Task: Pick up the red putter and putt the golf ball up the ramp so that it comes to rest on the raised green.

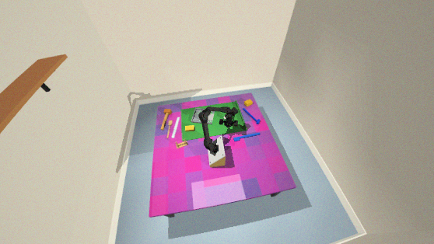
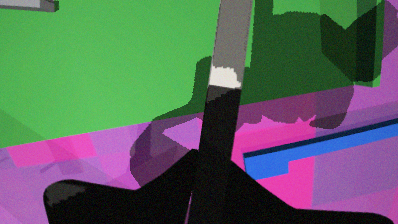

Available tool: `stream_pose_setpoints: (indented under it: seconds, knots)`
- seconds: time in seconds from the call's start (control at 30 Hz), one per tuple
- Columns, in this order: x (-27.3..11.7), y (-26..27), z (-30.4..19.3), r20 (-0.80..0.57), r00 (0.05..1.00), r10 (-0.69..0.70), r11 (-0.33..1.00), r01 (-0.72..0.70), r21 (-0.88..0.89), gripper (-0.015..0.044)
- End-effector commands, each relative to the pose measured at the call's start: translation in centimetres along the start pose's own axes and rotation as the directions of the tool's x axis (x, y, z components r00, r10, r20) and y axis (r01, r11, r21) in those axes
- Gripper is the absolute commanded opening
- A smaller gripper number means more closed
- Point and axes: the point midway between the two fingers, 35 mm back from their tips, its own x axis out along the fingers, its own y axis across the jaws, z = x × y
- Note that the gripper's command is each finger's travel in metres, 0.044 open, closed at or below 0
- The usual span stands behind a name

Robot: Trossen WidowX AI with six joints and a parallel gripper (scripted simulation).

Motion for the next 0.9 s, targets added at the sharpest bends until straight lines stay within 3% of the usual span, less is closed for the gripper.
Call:
stream_pose_setpoints:
  seconds: [0.0,0.87]
  knots:
    - [1.1,0.1,0.0,0.008,1.0,0.006,1.0,-0.006,0.004,0.0]
    - [3.8,0.1,-0.1,-0.001,1.0,0.002,1.0,-0.002,0.0,0.0]
